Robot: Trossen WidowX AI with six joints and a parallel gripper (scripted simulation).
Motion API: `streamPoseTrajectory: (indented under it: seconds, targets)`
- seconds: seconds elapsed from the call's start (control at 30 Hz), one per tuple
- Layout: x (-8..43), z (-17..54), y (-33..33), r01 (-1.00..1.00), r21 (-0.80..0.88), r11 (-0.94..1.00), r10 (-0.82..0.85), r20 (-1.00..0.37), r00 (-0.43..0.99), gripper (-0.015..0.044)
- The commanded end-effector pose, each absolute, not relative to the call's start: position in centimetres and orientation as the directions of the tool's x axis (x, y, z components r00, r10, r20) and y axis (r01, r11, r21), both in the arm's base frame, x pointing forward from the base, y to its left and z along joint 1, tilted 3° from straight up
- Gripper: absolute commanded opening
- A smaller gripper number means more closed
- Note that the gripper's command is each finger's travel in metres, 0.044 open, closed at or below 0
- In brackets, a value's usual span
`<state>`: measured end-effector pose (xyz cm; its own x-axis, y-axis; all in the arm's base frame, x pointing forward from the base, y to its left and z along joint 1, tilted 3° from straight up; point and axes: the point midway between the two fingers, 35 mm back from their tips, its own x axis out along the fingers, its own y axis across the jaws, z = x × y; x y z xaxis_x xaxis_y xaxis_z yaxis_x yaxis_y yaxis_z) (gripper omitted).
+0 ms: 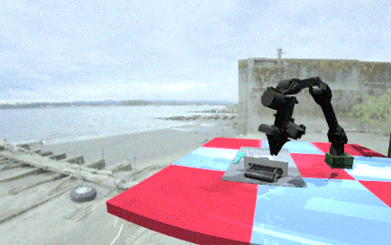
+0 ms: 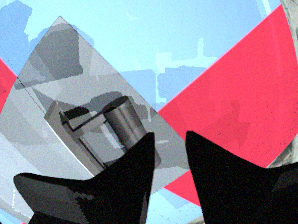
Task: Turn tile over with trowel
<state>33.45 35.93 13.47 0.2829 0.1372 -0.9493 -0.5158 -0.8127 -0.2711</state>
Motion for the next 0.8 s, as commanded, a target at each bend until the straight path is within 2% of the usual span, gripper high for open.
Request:
streamPoseTrajectory:
  seconds: [0.0, 0.33, 0.77]
  targets:
    - [33.1, 11.8, 35.5, -0.449, -0.196, -0.872, 0.102, -0.969, 0.224, 0.01]
    - [31.8, 9.4, 34.4, -0.228, -0.053, -0.972, 0.033, -0.995, 0.092, 0.01]
    - [31.7, 8.9, 33.5, -0.224, -0.051, -0.973, 0.031, -0.995, 0.09, 0.01]
